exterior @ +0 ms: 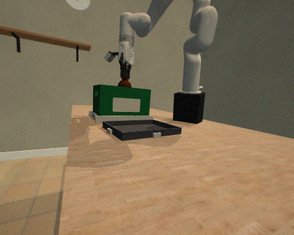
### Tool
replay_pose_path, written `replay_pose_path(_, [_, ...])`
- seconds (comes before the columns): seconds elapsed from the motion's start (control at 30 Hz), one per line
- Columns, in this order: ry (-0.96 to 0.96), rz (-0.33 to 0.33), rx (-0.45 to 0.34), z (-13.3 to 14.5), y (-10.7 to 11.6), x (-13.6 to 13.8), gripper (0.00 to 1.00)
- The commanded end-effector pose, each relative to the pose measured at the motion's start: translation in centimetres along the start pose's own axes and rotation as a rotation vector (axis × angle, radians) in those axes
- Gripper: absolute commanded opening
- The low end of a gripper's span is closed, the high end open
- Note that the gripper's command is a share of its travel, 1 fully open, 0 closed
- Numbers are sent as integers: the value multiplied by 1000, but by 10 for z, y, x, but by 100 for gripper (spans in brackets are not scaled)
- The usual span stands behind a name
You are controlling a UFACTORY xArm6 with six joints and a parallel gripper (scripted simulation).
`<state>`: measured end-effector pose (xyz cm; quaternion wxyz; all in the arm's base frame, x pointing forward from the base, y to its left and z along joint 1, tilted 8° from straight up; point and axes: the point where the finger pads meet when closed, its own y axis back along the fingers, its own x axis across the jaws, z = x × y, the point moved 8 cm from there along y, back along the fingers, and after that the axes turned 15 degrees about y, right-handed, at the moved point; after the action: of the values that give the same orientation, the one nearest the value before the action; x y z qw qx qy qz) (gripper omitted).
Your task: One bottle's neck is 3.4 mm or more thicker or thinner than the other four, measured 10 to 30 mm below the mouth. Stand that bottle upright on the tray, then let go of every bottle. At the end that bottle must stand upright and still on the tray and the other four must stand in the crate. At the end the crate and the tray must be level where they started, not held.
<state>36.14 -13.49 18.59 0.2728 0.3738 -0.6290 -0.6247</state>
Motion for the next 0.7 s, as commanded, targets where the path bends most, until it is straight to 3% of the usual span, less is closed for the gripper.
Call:
replay_pose_path(0.0, [0, -1, 4, -1, 4, 0, 0])
replay_pose_path(0.67, [0, -1, 4, -1, 24, 0, 0])
